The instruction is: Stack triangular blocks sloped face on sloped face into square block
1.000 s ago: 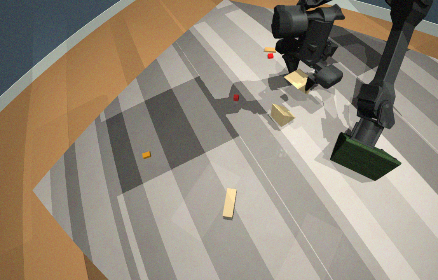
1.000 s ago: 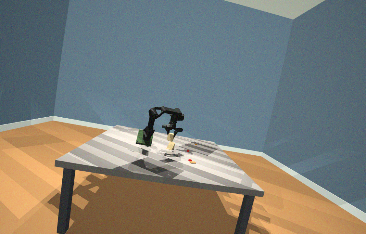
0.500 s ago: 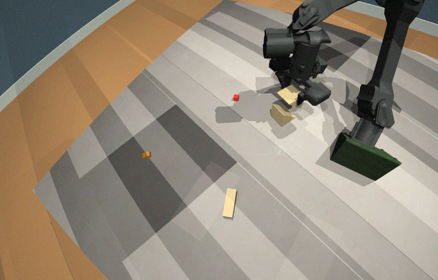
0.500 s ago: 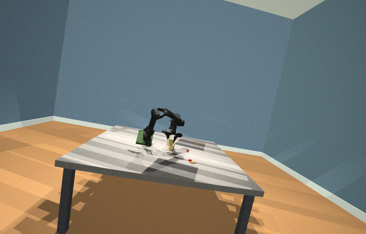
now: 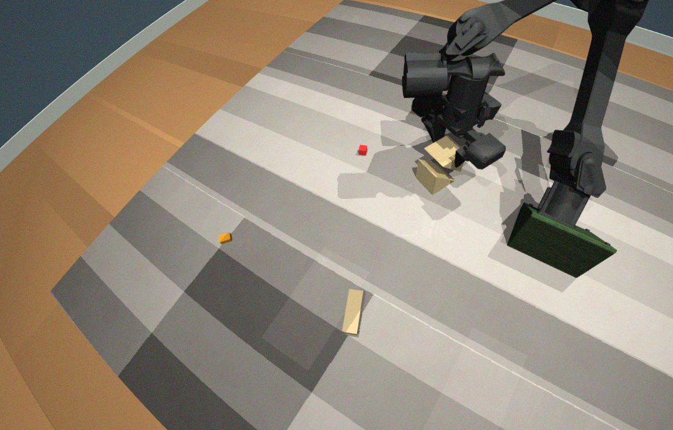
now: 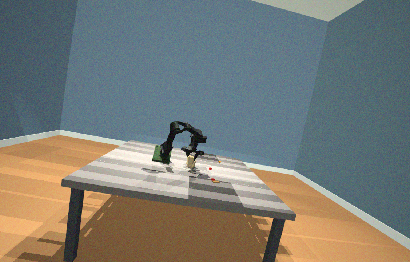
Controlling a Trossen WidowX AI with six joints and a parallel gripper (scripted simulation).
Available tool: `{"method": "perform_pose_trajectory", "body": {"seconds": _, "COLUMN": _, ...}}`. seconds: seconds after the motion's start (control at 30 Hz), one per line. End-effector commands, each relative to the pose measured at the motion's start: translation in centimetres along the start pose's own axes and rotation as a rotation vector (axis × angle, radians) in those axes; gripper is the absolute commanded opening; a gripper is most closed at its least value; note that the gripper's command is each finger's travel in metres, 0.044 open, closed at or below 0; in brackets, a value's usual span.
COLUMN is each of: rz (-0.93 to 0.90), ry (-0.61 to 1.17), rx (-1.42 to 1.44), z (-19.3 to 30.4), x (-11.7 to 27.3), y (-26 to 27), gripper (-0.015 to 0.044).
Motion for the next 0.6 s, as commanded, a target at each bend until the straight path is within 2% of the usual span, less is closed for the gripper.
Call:
{"method": "perform_pose_trajectory", "body": {"seconds": 0.0, "rz": -0.003, "ry": -0.001, "rx": 0.005, "z": 0.01, "x": -0.05, "y": -0.02, "gripper": 0.0}}
{"method": "perform_pose_trajectory", "body": {"seconds": 0.57, "rz": -0.005, "ry": -0.002, "rx": 0.009, "z": 0.07, "x": -0.27, "y": -0.05, "gripper": 0.0}}
Point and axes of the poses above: the point midway between the two fingers, 35 mm back from their tips, its own x axis back along the fingers, its own y axis across the jaws, z = x × y, the point moved 9 cm from there along x, back along the fingers, and after that the axes turned 4 degrees about -x, right-handed, at the moved point
